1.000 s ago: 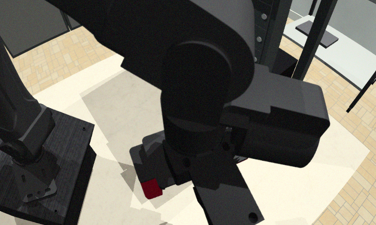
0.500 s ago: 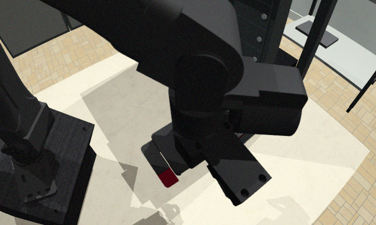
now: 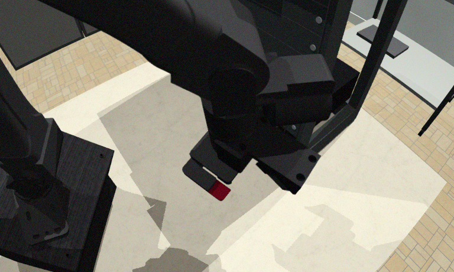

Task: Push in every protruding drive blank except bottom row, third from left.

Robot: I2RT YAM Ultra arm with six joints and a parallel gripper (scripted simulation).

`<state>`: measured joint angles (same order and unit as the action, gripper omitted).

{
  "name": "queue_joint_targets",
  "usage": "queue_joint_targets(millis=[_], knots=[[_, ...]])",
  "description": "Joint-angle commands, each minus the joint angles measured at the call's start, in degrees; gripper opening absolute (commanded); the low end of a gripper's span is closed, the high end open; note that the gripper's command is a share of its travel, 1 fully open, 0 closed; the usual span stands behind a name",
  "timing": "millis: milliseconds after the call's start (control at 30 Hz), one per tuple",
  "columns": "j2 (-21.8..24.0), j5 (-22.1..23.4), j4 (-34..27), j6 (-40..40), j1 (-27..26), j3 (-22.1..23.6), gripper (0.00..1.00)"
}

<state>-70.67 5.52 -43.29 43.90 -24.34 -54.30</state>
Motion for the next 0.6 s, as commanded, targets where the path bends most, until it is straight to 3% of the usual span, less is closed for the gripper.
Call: queue_joint_targets(millis=[0,567], knots=[[-1.11,-1.51,5.78,-3.14,3.54,2.74,1.00],[-4.93,-3.43,24.26,-14.52,22.51,14.39,1.00]])
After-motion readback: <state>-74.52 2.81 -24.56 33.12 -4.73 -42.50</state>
